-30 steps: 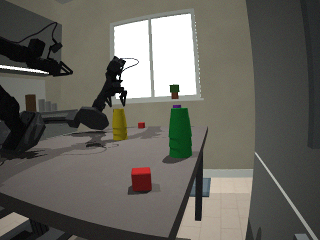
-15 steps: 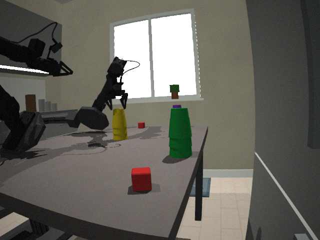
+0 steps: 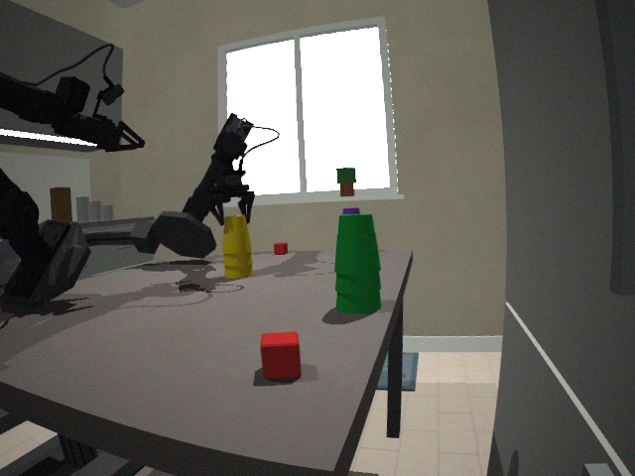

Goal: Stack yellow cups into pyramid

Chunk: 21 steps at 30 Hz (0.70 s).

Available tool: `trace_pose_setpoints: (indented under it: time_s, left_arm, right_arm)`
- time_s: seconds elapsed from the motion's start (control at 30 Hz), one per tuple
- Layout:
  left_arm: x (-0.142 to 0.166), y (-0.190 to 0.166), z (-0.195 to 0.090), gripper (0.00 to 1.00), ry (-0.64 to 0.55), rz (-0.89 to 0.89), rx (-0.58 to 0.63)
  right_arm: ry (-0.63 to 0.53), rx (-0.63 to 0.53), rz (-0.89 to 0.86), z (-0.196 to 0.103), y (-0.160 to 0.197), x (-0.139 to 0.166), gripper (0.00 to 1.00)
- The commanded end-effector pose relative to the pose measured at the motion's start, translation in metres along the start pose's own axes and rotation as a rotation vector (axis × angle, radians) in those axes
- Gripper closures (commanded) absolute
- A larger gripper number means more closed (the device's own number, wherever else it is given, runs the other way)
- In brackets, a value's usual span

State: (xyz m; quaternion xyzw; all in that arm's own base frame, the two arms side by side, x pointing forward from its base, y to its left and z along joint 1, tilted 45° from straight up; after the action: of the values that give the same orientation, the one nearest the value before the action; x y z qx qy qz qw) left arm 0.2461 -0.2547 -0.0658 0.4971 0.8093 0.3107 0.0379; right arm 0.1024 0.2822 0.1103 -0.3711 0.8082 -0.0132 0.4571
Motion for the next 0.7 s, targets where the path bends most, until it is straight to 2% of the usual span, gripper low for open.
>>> trace_pose_setpoints:
  time_s: [0.0,0.03,0.1,0.13,0.2,0.23,0.47,0.67]
  left_arm:
    - [0.0005,-0.0033,0.0036,0.22,-0.004,0.011,-0.015]
    - [0.0005,-0.0033,0.0036,0.26,-0.004,0.01,-0.015]
    - [0.0005,-0.0033,0.0036,0.26,-0.004,0.01,-0.015]
    - [0.0011,-0.0033,0.0036,0.31,-0.001,0.012,-0.015]
    - [0.0016,-0.0034,0.0036,0.31,0.001,0.013,-0.015]
    - [0.0016,-0.0034,0.0036,0.35,0.001,0.013,-0.015]
    - [-0.0018,-0.0011,-0.0011,0.39,-0.011,0.002,-0.007]
    - [-0.0018,-0.0011,-0.0011,0.48,-0.011,0.002,-0.007]
  right_arm:
    - [-0.03,-0.01,0.01,-0.0059,0.0008,-0.0058,0.0]
    - [-0.03,-0.01,0.01,-0.0059,0.0008,-0.0058,0.0]
    - [-0.03,-0.01,0.01,-0.0059,0.0008,-0.0058,0.0]
    - [-0.03,-0.01,0.01,-0.0059,0.0008,-0.0058,0.0]
    - [-0.03,-0.01,0.01,-0.0059,0.0008,-0.0058,0.0]
    - [-0.03,-0.01,0.01,-0.0059,0.0008,-0.0058,0.0]
    - [-0.03,-0.01,0.01,-0.0059,0.0008,-0.0058,0.0]
    - [-0.03,-0.01,0.01,-0.0059,0.0008,-0.0058,0.0]
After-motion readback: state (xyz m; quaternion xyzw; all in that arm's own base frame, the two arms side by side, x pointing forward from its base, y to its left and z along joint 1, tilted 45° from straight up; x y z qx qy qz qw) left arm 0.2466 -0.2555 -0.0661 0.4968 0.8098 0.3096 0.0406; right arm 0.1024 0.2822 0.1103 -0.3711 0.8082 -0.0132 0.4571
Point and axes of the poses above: on each arm, the point where the finger pads meet when closed, its own z axis out along the fingers, its own y axis across the jaws, x = y × z, the point moved 6 cm from there along -z, back along the fingers, and after that the axes turned 12 degrees about z, right-handed, at the moved point
